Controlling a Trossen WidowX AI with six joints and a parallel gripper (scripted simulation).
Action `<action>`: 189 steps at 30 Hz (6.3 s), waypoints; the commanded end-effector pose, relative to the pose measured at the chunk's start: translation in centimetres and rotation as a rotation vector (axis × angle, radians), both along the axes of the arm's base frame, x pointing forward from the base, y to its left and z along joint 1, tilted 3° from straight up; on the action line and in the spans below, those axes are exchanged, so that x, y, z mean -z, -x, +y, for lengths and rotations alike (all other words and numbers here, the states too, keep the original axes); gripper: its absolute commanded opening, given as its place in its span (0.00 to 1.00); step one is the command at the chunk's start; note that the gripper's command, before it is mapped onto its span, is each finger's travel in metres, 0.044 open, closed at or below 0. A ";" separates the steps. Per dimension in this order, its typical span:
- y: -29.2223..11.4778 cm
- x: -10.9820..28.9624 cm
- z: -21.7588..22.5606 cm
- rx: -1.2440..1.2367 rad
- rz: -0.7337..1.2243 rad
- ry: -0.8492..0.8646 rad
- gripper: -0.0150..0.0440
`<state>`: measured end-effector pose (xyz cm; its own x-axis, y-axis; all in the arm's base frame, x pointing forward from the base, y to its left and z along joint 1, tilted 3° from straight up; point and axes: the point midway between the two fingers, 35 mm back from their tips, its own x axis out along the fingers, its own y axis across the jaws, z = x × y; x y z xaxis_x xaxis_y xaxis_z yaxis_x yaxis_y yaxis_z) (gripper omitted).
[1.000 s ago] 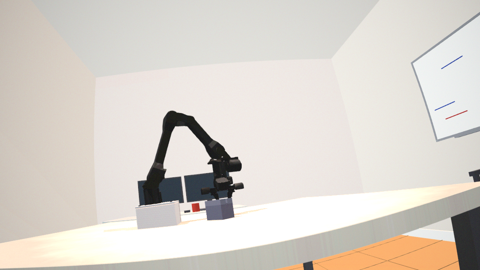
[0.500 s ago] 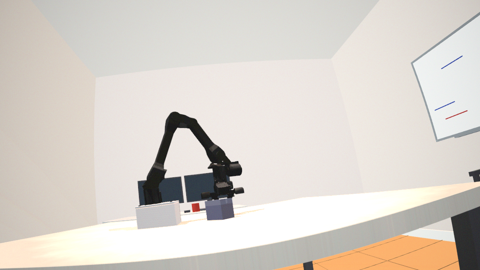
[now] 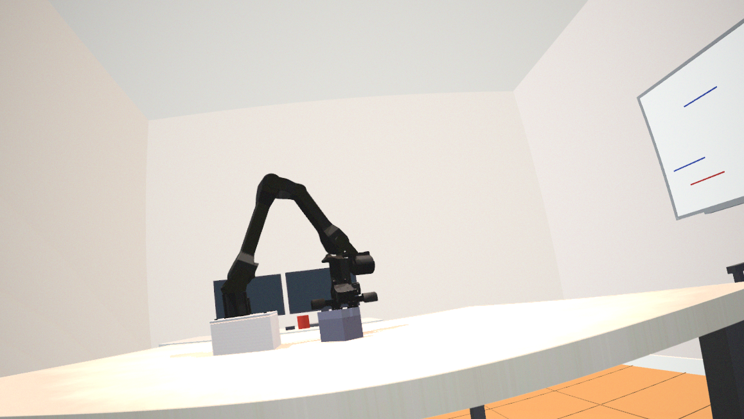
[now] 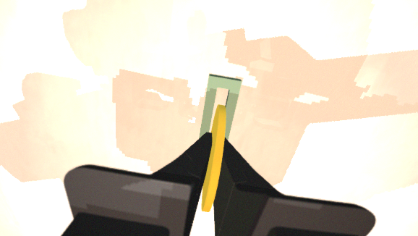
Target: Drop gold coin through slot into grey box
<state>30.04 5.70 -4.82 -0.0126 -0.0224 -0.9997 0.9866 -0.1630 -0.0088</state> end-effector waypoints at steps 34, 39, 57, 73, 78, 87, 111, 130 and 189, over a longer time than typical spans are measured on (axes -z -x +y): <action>-0.4 -8.0 0.2 -0.003 0.001 -0.001 0.25; -0.2 -9.3 0.2 -0.003 0.001 -0.001 0.25; -0.5 -9.6 -0.4 -0.414 0.009 -0.006 0.25; -0.7 -9.6 -0.8 -0.660 0.015 -0.009 0.25; -0.5 -9.7 -2.0 -0.660 0.015 -0.008 0.25; 0.1 -9.8 -4.3 -0.660 0.015 -0.006 0.25; 2.4 -10.0 -10.0 -0.663 0.018 0.000 0.25; 4.8 -10.0 -13.7 -0.660 0.023 0.002 0.25; 5.0 -9.3 -13.6 -0.654 0.017 0.000 0.25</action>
